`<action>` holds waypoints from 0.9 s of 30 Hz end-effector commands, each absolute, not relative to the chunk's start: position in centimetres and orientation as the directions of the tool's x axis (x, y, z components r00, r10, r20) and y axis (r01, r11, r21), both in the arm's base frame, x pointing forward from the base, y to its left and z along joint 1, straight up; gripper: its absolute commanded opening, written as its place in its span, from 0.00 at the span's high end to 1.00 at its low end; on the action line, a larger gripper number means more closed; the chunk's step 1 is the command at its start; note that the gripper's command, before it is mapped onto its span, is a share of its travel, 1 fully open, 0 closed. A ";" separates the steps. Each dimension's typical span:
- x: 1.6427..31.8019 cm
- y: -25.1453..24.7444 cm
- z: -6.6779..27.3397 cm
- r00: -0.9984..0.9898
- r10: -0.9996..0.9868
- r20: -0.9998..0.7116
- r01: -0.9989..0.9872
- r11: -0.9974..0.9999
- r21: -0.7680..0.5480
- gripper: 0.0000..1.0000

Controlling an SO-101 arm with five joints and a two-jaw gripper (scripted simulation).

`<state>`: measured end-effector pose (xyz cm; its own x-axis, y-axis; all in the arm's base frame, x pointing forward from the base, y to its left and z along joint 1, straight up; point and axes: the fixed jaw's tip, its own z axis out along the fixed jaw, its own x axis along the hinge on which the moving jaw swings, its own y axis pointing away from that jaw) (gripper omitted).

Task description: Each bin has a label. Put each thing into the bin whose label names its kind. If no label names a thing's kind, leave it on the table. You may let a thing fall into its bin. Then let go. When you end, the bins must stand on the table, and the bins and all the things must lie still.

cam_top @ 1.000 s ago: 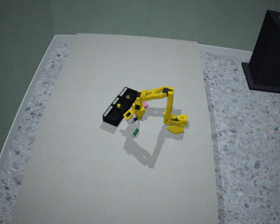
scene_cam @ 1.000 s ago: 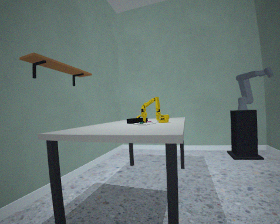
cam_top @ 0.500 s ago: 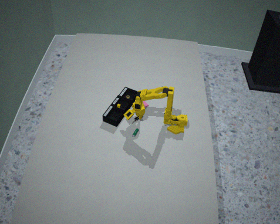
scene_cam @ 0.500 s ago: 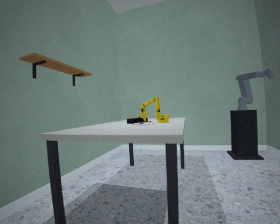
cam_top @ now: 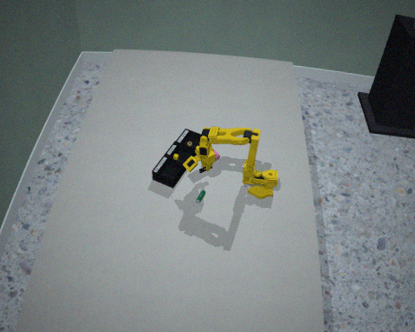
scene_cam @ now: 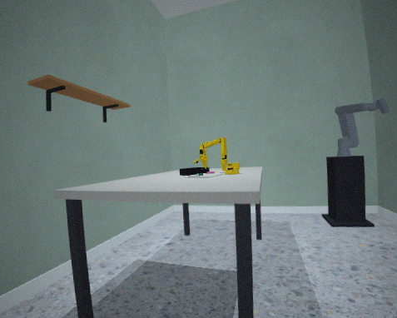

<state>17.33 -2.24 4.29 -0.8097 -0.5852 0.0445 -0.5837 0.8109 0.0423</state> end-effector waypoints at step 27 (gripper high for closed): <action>20.9 -2.0 7.2 -0.883 -0.467 -0.041 -0.466 0.884 -0.029 1.00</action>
